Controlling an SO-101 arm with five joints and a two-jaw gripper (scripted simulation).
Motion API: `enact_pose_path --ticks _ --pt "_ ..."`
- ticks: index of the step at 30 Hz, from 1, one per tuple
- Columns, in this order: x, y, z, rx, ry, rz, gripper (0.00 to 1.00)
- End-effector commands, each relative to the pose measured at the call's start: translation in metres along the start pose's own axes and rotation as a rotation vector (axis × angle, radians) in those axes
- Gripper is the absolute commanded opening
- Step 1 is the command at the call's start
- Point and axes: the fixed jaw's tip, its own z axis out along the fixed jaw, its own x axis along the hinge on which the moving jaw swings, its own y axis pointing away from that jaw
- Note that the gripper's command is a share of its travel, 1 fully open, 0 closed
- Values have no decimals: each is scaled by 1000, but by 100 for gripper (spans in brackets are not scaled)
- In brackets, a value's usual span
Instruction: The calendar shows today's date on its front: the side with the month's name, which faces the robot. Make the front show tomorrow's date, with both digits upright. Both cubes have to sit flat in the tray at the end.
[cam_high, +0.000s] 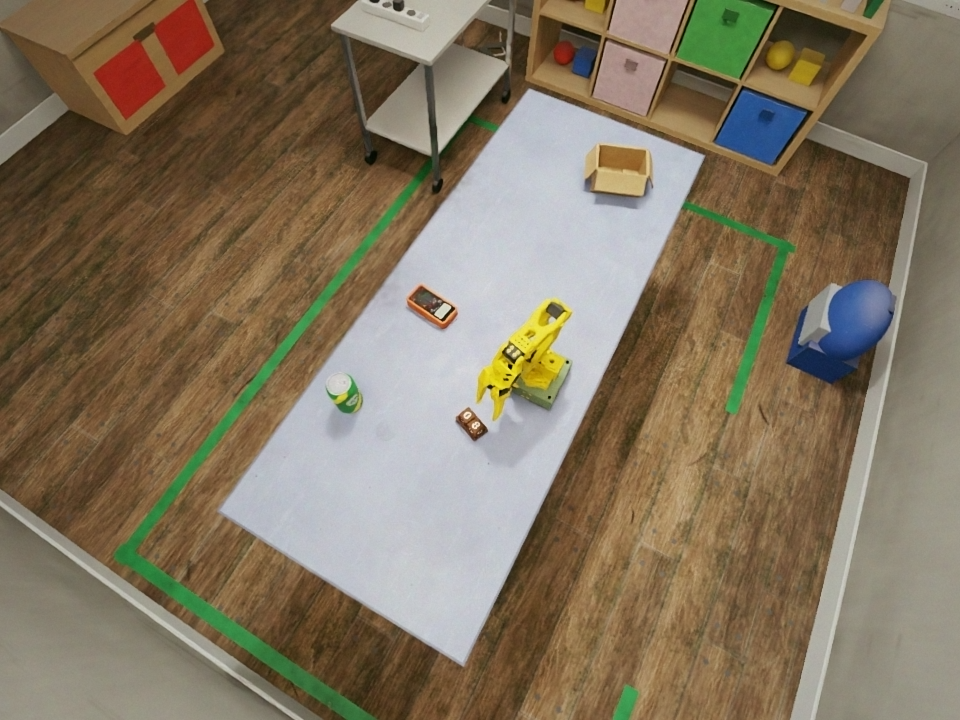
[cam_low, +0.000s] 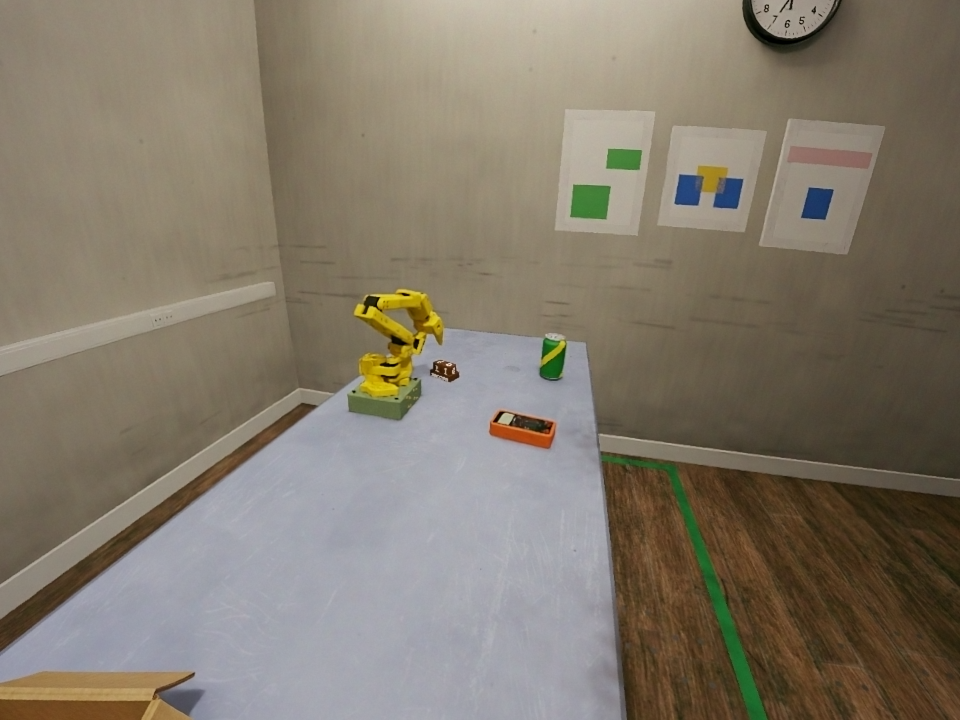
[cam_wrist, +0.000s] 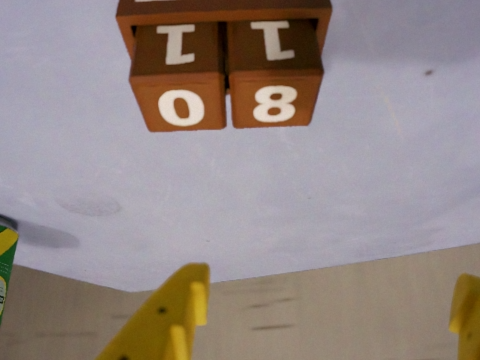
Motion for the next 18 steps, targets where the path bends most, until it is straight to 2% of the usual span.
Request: enact_pose_path --ticks 1,5,9,18 --pt "9 -3 -7 19 83 -18 33" --pt "21 -5 -19 33 189 -18 34" --pt "28 -6 -26 42 252 -18 35" --pt "29 -6 -28 44 270 -17 35"
